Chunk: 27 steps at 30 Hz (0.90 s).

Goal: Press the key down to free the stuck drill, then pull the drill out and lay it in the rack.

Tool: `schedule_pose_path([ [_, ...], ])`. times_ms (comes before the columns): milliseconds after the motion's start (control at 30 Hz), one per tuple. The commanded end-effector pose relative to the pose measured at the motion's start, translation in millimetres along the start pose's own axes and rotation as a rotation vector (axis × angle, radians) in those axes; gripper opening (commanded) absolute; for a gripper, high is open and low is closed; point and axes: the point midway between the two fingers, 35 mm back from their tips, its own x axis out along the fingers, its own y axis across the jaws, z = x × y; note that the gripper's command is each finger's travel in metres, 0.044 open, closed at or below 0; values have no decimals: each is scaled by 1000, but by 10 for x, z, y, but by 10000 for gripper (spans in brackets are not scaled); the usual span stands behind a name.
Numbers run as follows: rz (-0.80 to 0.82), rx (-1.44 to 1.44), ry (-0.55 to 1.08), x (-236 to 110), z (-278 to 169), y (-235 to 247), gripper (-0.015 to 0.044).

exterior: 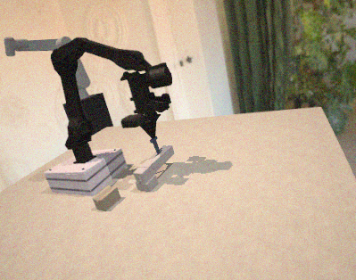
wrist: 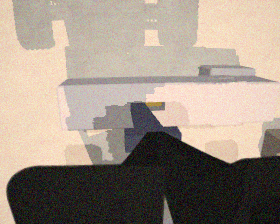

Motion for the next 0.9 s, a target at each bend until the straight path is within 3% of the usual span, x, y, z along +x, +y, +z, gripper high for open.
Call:
schedule_pose_path([
  [0,1,-1,14,19,-50,-1,0],
  [867,1,-1,14,96,-8,5,0],
])
